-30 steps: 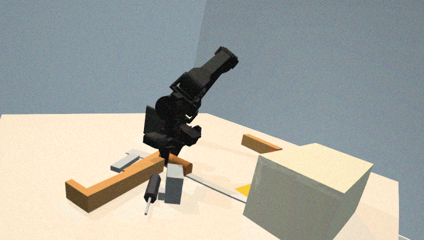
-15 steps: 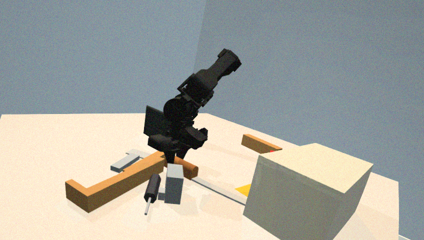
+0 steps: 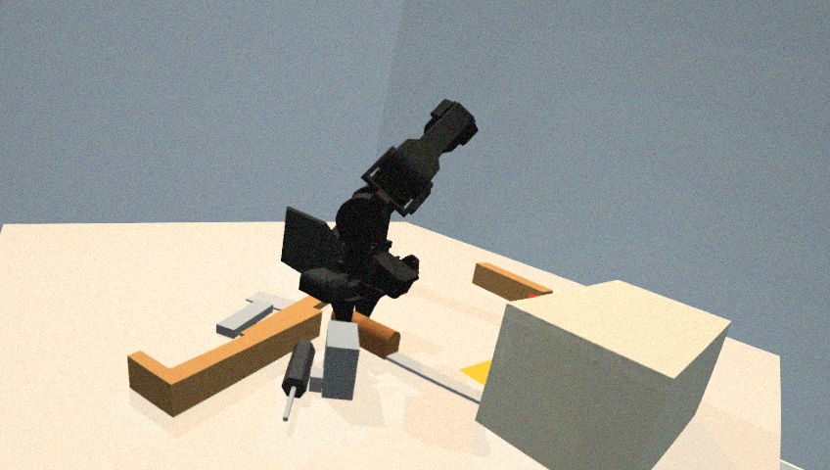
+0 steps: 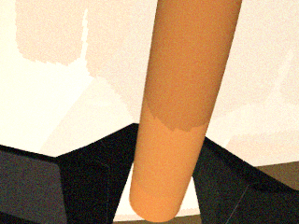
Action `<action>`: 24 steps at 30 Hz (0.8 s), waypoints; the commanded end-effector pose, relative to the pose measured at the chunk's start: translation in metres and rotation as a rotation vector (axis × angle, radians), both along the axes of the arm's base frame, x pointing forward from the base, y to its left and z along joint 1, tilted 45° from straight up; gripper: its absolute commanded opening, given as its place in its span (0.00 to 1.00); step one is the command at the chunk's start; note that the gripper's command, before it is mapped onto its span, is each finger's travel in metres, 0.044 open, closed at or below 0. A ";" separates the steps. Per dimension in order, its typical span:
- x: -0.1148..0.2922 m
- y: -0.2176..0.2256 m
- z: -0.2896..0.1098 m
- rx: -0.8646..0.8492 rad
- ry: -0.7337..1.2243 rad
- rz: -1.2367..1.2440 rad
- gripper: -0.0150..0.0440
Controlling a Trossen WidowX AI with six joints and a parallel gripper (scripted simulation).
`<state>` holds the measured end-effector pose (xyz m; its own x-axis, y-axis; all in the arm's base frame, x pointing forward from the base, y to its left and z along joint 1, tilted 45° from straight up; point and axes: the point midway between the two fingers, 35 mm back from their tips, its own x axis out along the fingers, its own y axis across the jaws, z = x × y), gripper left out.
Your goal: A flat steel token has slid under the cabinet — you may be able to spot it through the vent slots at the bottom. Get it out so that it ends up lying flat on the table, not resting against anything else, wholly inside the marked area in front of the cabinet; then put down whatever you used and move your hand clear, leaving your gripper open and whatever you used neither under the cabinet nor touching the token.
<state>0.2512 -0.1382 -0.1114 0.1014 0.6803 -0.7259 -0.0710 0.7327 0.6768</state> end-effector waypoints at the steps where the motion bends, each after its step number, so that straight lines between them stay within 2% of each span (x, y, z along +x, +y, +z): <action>1: 0.006 0.000 0.001 0.000 -0.002 -0.002 0.25; 24: 0.037 -0.001 0.005 0.001 -0.002 -0.004 0.25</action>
<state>0.2841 -0.1390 -0.1073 0.1024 0.6809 -0.7252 -0.0692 0.7322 0.6776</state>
